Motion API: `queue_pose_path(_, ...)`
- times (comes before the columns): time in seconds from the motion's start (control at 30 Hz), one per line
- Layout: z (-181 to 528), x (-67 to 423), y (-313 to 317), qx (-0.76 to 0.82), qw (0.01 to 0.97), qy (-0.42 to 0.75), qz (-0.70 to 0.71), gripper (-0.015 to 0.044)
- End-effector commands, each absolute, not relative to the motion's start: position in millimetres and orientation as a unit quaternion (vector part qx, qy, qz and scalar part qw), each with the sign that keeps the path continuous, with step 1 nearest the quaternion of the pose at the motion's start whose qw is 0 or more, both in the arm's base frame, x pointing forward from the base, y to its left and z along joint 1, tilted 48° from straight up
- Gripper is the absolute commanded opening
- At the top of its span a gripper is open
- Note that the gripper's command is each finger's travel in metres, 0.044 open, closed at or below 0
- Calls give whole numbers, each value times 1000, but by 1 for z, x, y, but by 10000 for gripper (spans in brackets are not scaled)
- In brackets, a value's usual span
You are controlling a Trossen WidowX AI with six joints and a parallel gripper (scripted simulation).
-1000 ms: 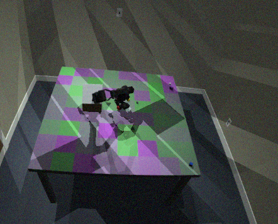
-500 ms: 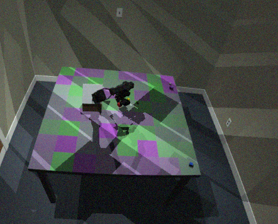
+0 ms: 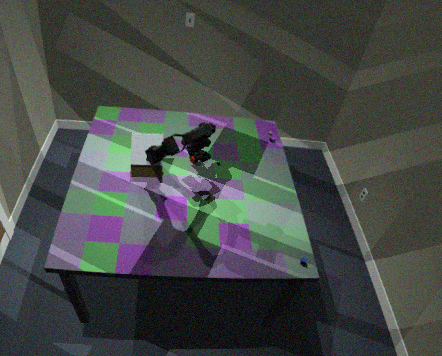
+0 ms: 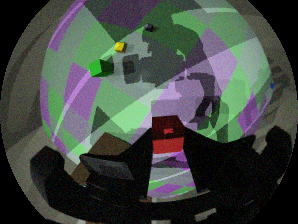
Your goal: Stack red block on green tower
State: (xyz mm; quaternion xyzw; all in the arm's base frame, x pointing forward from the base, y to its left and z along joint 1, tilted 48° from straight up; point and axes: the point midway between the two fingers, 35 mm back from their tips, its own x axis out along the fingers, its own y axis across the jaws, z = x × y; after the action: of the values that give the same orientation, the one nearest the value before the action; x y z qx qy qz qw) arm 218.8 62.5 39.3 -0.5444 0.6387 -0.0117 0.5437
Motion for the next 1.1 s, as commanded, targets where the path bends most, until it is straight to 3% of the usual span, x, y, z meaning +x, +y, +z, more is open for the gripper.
queue_pose_path(0.0,29,223,78,-541,548,638,-10,0)
queue_pose_path(1.07,-86,205,173,-540,549,638,-13,0)
